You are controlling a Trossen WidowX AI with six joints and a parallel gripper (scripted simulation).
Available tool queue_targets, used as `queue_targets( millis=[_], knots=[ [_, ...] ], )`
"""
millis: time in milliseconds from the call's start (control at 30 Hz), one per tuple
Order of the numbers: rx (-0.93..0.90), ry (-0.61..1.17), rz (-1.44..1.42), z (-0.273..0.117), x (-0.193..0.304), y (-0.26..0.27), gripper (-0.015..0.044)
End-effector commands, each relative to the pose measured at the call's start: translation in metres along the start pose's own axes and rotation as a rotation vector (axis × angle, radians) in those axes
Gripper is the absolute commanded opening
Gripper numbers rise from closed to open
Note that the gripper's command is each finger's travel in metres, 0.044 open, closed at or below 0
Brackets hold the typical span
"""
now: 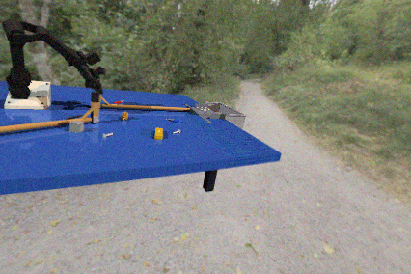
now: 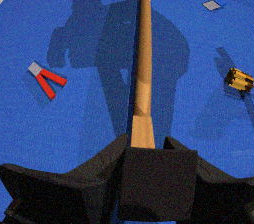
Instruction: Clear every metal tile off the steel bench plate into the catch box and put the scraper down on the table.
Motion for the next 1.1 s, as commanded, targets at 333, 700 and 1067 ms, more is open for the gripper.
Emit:
queue_targets(
  millis=[333, 700, 1067],
  knots=[
    [-0.003, -0.011, 0.0, -0.004, 0.001, 0.02, 0.0],
    [-0.006, -0.011, -0.003, -0.005, 0.001, 0.028, 0.0],
    [-0.009, -0.011, -0.004, 0.004, -0.012, 0.031, 0.0]
  ],
)
Point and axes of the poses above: the point midway between the two fingers, 35 mm back from their tips, its own z axis out along the fingers, its own y axis across the jaws, x = y × z, the point moved 7 cm from there along -z, back along the fingers, and after that the axes turned 1 degree about -z, right-handed, at the moved point
